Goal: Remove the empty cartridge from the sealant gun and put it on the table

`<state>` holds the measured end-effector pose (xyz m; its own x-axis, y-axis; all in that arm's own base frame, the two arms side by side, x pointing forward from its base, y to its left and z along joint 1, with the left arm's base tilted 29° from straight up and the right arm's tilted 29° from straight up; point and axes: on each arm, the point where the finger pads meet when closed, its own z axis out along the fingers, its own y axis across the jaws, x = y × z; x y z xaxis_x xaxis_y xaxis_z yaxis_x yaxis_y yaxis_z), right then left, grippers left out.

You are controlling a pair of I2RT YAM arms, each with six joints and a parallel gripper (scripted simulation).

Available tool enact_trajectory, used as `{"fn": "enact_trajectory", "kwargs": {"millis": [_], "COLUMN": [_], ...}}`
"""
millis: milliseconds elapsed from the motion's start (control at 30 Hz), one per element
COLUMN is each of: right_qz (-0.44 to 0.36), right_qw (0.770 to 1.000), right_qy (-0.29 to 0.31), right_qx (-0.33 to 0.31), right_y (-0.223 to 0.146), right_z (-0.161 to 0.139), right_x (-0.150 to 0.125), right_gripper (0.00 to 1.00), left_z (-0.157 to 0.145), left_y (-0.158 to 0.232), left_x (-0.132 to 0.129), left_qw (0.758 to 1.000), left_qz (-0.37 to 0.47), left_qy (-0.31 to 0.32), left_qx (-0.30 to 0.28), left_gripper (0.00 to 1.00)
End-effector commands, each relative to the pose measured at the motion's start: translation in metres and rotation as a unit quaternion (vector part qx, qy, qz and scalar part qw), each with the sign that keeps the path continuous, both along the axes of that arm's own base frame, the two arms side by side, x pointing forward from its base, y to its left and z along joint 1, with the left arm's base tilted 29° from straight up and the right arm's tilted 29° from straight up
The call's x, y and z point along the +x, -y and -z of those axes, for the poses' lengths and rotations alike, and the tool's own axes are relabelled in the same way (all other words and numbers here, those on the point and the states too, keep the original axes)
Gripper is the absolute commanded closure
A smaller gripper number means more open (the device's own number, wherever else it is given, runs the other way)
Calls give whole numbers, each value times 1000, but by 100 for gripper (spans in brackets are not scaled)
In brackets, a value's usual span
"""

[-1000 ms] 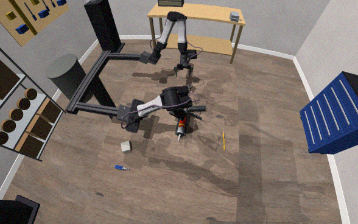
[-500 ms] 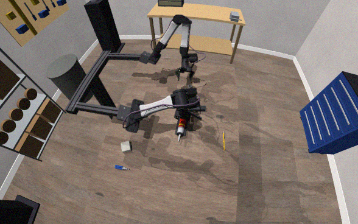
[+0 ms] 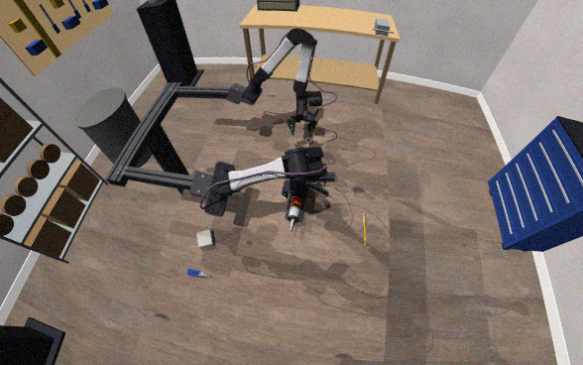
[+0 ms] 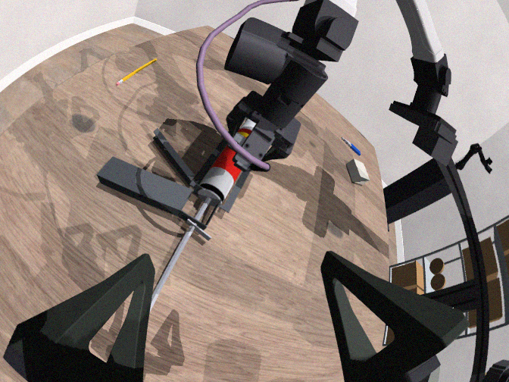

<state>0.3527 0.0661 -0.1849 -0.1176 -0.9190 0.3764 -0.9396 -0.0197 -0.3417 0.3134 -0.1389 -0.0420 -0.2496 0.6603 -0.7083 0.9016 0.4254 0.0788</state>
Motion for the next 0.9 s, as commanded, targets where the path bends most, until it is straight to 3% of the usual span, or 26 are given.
{"fn": "enact_trajectory", "kwargs": {"millis": [0,400,467,800,867], "right_qz": [-7,-8,-8,-12,-12], "right_qw": [1000,1000,1000,1000,1000], "right_qy": [13,11,18,20,19], "right_qx": [4,6,9,8,8], "right_y": [-2,2,0,-2,-1], "right_z": [1,14,8,8,8], "right_x": [14,23,27,25,24], "right_gripper": [25,25,40,63,86], "left_z": [-4,6,9,15,16], "left_y": [0,-5,-6,-9,-10], "left_x": [14,22,22,26,27], "left_qw": [999,997,996,993,992], "left_qz": [-21,-56,-62,-83,-87], "left_qy": [7,-17,-23,-39,-43], "left_qx": [-27,-49,-53,-71,-75], "left_gripper": [0,0,0,0,0]}}
